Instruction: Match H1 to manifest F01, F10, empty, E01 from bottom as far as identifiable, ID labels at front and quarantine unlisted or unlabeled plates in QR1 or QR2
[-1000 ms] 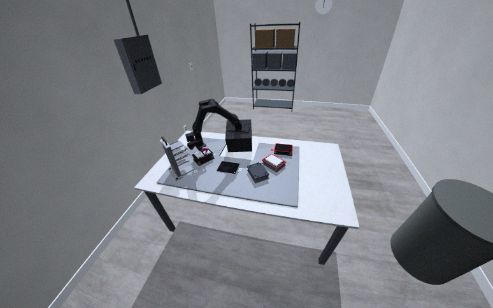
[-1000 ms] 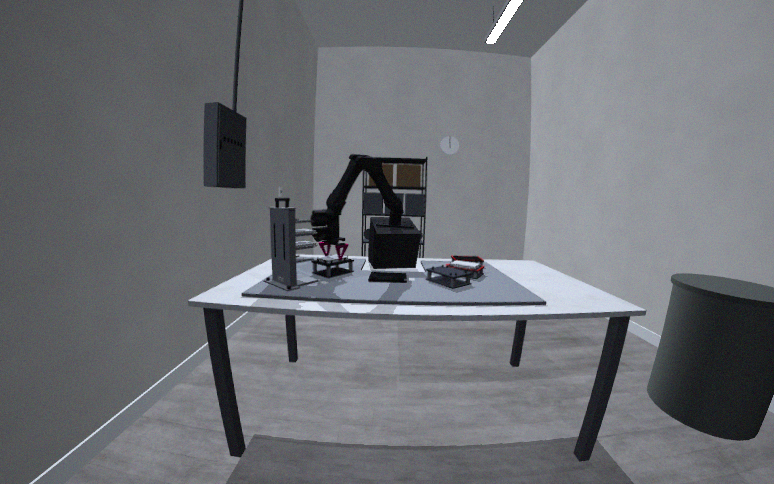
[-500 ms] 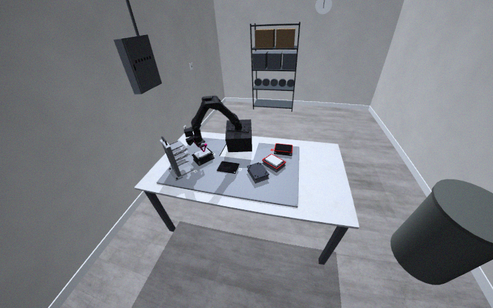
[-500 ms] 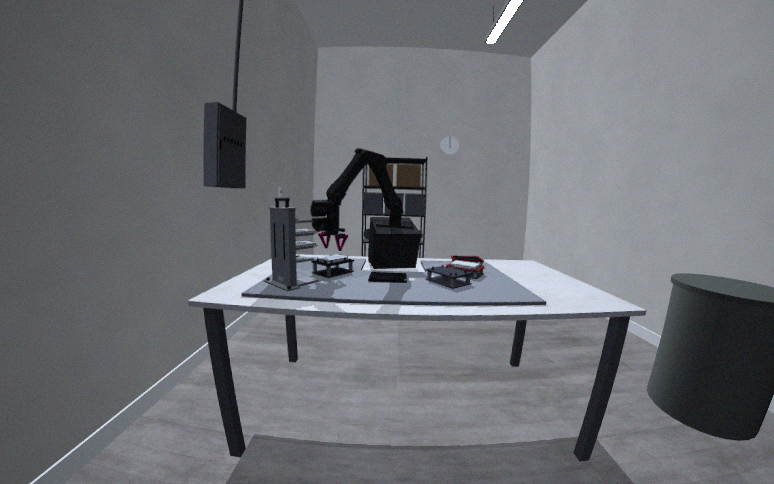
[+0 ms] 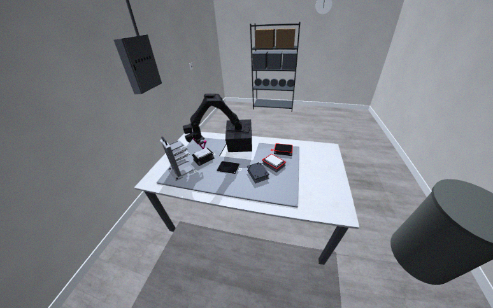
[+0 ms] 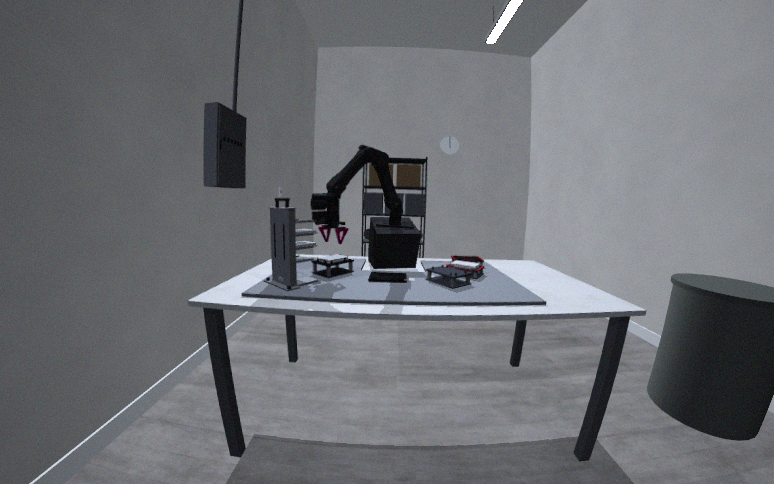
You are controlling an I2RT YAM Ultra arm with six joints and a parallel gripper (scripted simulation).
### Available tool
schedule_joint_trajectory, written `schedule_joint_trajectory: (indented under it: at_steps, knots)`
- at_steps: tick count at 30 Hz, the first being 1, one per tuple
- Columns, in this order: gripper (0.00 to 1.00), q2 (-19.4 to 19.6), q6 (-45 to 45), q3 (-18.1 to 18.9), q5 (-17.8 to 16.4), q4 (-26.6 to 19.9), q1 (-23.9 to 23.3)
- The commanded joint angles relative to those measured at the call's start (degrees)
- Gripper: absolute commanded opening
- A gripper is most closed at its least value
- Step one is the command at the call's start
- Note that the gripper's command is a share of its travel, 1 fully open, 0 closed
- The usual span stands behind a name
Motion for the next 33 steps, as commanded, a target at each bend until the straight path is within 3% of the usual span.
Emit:
schedule_joint_trajectory:
  at_steps: [1,33]
  knots:
    - [1.00,-2.0,-0.5,1.1,-0.2,-2.1,-0.7]
    - [1.00,-8.9,-4.3,9.2,-0.5,-18.2,-4.4]
